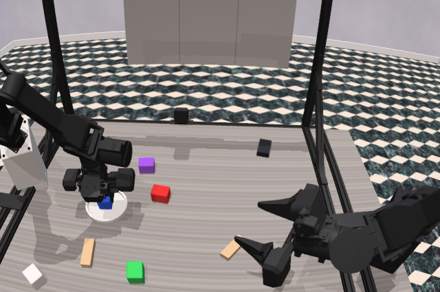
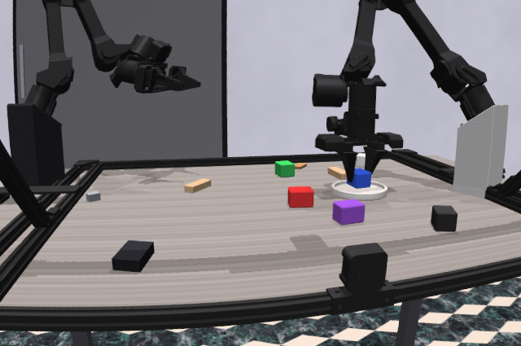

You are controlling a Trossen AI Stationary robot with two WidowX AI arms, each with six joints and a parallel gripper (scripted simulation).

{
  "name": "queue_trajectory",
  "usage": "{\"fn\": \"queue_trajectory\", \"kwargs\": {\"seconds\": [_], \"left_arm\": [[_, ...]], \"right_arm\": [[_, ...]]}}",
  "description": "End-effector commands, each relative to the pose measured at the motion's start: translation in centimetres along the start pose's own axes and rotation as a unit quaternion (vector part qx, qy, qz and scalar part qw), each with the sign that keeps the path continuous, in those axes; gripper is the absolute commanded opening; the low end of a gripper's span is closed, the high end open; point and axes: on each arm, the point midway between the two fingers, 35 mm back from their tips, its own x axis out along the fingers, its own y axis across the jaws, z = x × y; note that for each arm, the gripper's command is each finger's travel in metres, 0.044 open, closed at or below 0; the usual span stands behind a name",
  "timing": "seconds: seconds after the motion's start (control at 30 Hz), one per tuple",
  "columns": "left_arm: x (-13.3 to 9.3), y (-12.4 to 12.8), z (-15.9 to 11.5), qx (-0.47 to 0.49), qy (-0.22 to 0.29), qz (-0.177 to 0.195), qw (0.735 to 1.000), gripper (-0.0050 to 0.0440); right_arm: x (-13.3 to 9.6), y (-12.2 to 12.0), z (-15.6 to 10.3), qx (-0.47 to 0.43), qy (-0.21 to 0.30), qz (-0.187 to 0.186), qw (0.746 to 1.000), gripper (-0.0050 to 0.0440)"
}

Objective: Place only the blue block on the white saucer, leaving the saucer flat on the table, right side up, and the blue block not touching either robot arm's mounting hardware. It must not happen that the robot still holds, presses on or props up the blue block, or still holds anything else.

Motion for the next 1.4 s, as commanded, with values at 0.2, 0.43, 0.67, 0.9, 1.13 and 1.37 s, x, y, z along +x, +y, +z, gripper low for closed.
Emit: {"fn": "queue_trajectory", "kwargs": {"seconds": [0.2, 0.43, 0.67, 0.9, 1.13, 1.37], "left_arm": [[-0.01, -0.02, 0.01, 0.002, 0.0, -0.001, 1.0, 0.04], [-0.01, -0.02, 0.01, 0.002, 0.0, -0.001, 1.0, 0.04], [-0.01, -0.02, 0.01, 0.002, 0.0, -0.001, 1.0, 0.04], [-0.01, -0.02, 0.01, 0.002, 0.0, -0.001, 1.0, 0.04], [-0.01, -0.02, 0.01, 0.002, 0.0, -0.001, 1.0, 0.04], [-0.01, -0.02, 0.01, 0.002, 0.0, -0.001, 1.0, 0.04]], "right_arm": [[1.67, -0.25, -0.23, -0.004, 0.003, -0.005, 1.0, 0.0], [1.67, -0.25, -0.23, -0.004, 0.003, -0.005, 1.0, 0.0], [1.13, 0.0, -0.02, -0.003, 0.0, 0.0, 1.0, 0.0096], [1.13, 0.0, -0.02, -0.003, 0.0, 0.0, 1.0, 0.0216], [1.13, 0.0, -0.02, -0.003, 0.0, 0.0, 1.0, 0.0221], [1.13, 0.0, -0.02, -0.003, 0.0, 0.0, 1.0, 0.0221]]}}
